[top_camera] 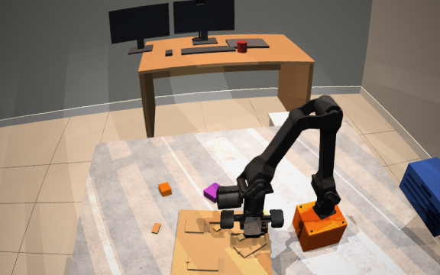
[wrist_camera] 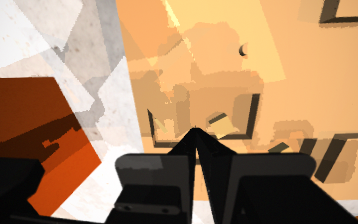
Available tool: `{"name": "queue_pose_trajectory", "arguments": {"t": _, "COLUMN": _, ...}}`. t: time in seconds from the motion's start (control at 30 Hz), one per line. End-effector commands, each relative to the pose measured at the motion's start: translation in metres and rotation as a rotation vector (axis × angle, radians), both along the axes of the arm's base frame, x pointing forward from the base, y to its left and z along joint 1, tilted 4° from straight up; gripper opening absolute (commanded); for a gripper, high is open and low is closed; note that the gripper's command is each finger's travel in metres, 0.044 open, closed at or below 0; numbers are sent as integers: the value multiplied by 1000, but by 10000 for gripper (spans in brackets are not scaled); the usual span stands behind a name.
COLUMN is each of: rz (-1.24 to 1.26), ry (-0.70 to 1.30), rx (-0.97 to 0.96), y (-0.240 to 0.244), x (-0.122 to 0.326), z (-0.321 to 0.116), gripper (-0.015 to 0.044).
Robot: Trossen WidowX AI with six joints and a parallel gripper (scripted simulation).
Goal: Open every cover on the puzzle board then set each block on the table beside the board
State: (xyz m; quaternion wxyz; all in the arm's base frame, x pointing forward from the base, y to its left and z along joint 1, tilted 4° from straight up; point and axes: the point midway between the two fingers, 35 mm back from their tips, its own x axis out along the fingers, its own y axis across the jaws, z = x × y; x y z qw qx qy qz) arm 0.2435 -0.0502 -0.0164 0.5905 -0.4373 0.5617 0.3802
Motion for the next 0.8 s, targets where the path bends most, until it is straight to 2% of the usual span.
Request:
{"name": "queue_pose_trajectory", "arguments": {"t": 0.0, "rz": -2, "ry": 5, "rx": 1, "y": 4, "x": -6, "z": -2, "gripper": 0}}
{"name": "queue_pose_trajectory", "arguments": {"t": 0.77, "rz": -2, "ry": 6, "rx": 3, "y": 26, "x": -19, "z": -4, "gripper": 0}}
